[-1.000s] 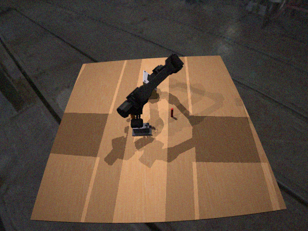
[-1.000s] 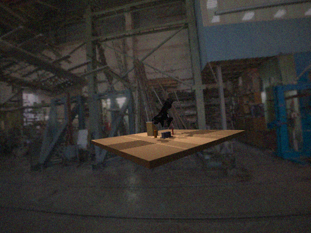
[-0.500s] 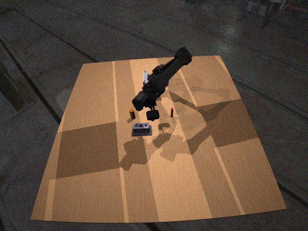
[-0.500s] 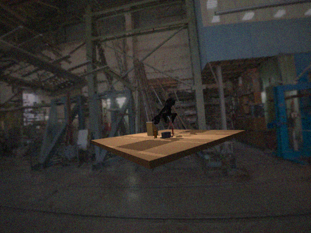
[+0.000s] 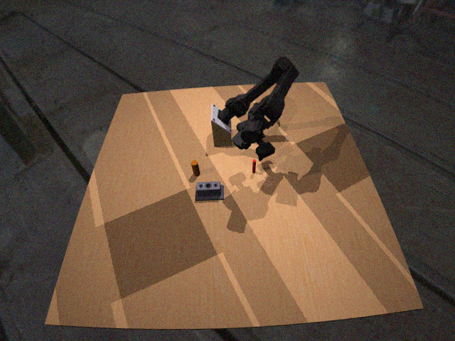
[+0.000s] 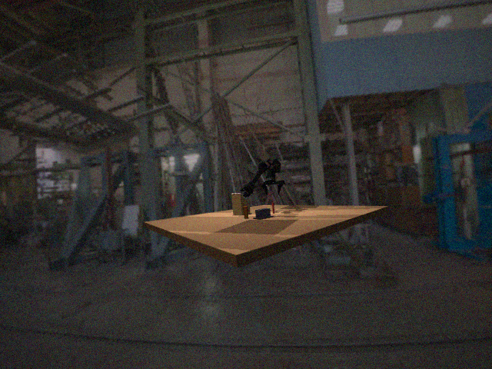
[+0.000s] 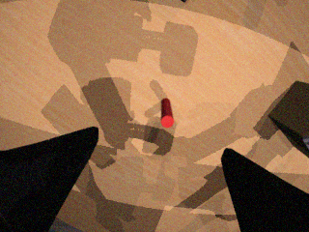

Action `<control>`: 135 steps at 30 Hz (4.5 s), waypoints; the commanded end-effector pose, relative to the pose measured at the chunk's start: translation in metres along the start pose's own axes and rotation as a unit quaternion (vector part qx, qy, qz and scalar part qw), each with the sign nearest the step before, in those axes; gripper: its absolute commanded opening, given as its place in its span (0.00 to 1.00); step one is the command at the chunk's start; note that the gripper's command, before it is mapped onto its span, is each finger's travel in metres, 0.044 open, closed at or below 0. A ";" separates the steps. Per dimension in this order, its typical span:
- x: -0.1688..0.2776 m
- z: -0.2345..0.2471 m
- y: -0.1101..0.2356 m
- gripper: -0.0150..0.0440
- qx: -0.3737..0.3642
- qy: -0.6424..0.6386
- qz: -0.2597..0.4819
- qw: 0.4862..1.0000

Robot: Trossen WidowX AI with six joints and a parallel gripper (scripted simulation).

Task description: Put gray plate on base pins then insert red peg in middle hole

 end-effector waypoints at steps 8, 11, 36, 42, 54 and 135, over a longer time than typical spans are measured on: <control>0.008 -0.004 -0.029 1.00 -0.001 0.007 0.004 1.000; 0.008 -0.005 -0.040 1.00 -0.001 0.007 0.004 1.000; 0.008 -0.004 -0.078 1.00 -0.001 0.007 0.003 1.000; 0.009 -0.005 -0.087 1.00 -0.001 0.007 0.004 1.000; 0.010 -0.005 -0.099 0.87 -0.002 0.007 0.005 1.000; -0.084 0.008 -0.021 0.25 0.001 0.003 -0.007 1.000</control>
Point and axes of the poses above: the point midway between the two fingers, 35 mm back from their tips, its own y axis back along the fingers, its own z axis across the jaws, x = y × z, the point moved 3 cm from there along y, back along the fingers, and after that the axes turned 7 degrees about y, right-handed, at the moved point
